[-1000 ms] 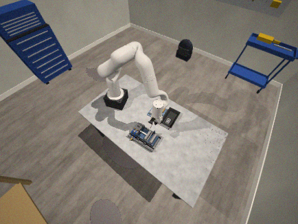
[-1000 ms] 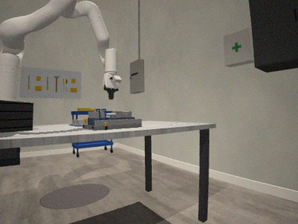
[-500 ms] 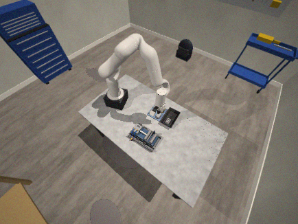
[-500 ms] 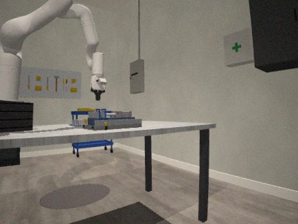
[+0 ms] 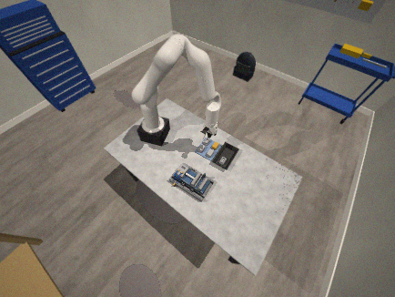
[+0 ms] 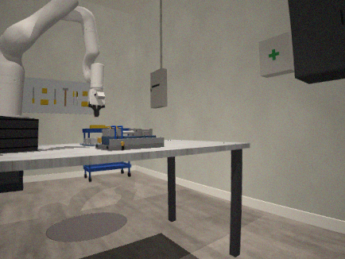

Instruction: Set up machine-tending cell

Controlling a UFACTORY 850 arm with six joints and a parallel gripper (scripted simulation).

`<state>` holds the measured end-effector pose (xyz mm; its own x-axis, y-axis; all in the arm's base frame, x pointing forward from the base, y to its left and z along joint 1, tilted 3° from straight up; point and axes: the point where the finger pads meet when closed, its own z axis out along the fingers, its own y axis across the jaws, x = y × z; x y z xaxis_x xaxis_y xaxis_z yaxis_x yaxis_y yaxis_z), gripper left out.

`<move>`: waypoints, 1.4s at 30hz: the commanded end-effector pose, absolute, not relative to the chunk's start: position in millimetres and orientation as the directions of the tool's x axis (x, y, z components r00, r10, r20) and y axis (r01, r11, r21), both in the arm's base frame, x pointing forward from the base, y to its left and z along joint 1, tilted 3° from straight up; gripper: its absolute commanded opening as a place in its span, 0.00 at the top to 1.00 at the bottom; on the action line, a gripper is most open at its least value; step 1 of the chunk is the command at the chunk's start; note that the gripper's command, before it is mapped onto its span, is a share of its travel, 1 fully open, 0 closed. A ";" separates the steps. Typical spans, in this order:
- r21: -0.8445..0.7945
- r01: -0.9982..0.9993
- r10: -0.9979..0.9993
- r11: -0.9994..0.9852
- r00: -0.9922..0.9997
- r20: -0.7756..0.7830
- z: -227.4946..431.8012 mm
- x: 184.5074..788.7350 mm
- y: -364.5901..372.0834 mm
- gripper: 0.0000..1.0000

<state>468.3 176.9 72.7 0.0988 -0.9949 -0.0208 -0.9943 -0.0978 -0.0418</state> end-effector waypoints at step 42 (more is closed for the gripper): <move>-0.048 -0.994 -0.995 -0.098 0.099 -0.015 73.3 420.4 218.5 0.31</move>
